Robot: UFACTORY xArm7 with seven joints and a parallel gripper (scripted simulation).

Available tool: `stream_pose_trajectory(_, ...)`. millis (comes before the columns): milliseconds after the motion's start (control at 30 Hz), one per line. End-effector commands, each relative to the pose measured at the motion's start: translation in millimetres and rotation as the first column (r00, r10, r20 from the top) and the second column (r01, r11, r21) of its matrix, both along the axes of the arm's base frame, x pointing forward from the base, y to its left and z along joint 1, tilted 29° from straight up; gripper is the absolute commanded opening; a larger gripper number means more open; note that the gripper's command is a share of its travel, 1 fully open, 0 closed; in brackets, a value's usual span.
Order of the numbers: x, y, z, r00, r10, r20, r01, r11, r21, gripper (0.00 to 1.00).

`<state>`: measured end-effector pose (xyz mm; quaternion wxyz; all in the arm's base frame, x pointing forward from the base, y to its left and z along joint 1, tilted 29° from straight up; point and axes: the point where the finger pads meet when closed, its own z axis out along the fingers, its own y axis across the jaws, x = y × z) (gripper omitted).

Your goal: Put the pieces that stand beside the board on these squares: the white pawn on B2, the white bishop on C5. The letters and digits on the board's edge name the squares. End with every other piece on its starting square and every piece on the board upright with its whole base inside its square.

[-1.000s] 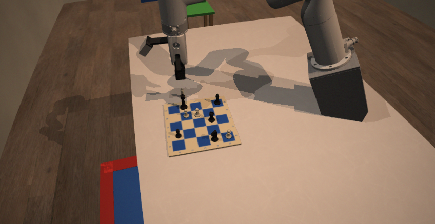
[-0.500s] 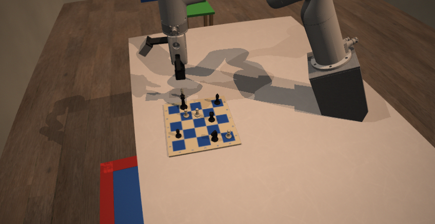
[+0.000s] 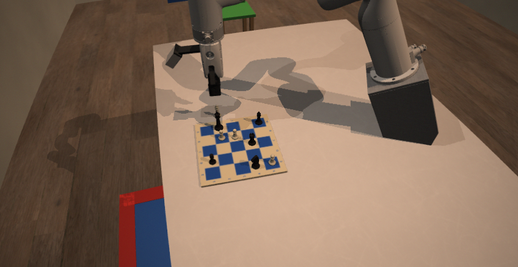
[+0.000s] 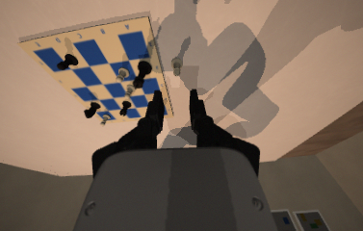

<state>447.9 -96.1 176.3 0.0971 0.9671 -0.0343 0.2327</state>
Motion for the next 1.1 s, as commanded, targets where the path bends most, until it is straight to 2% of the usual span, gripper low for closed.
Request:
stream_pose_trajectory(0, 1.9, -0.3, -1.4, 1.000, 0.001, 0.002, -0.001, 1.000, -0.001, 0.37)
stream_pose_trajectory(1067, 19.2, -9.0, -34.6, 1.000, 0.001, 0.002, -0.001, 1.000, -0.001, 0.37)
